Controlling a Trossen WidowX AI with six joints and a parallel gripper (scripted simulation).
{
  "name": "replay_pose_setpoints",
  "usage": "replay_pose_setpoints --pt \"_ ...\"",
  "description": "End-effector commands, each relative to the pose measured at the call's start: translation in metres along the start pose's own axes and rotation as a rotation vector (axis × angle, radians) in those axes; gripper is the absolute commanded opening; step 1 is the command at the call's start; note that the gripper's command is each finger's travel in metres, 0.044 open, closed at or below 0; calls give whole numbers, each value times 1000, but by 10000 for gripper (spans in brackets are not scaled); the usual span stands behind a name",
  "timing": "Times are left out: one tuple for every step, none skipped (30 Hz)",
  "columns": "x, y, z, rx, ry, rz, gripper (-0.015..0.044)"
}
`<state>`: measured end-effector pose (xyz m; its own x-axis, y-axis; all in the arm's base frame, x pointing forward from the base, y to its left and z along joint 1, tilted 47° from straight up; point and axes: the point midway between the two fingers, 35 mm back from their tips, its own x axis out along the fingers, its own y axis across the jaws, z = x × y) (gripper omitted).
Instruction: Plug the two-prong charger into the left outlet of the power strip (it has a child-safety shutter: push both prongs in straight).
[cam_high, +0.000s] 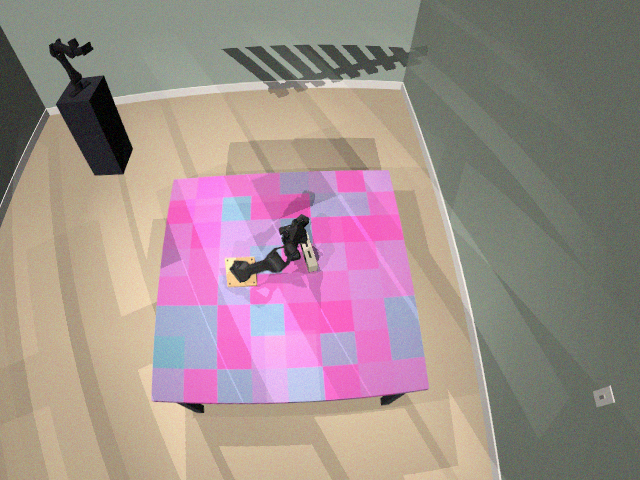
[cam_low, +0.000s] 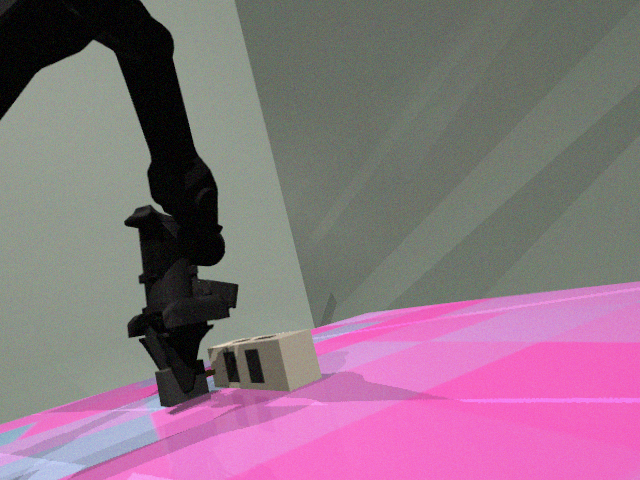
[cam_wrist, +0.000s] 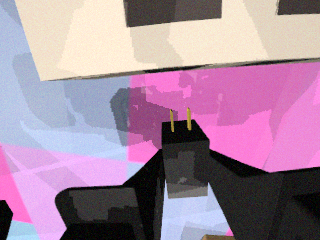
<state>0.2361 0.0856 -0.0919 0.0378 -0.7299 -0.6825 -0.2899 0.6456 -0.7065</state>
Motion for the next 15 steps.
replay_pose_setpoints --pt "0 1 5 8 -3 -5 0" --pt "0 1 6 10 -3 -5 0" --pt "0 1 7 11 -3 -5 0" --pt "0 2 8 13 -3 -5 0" --pt "0 2 9 14 -3 -5 0" --pt "1 2 10 16 -3 -5 0" --pt "1 2 11 17 -3 -5 0" --pt "1 3 12 19 -3 -5 0" --pt "1 3 14 21 -3 -5 0" --pt "1 3 14 22 -3 -5 0" --pt "1 4 15 23 -3 -5 0" --pt "1 4 16 24 -3 -5 0" --pt "1 4 17 25 -3 -5 0" --pt "1 4 17 25 -3 -5 0" --pt "1 4 17 25 -3 -5 0"
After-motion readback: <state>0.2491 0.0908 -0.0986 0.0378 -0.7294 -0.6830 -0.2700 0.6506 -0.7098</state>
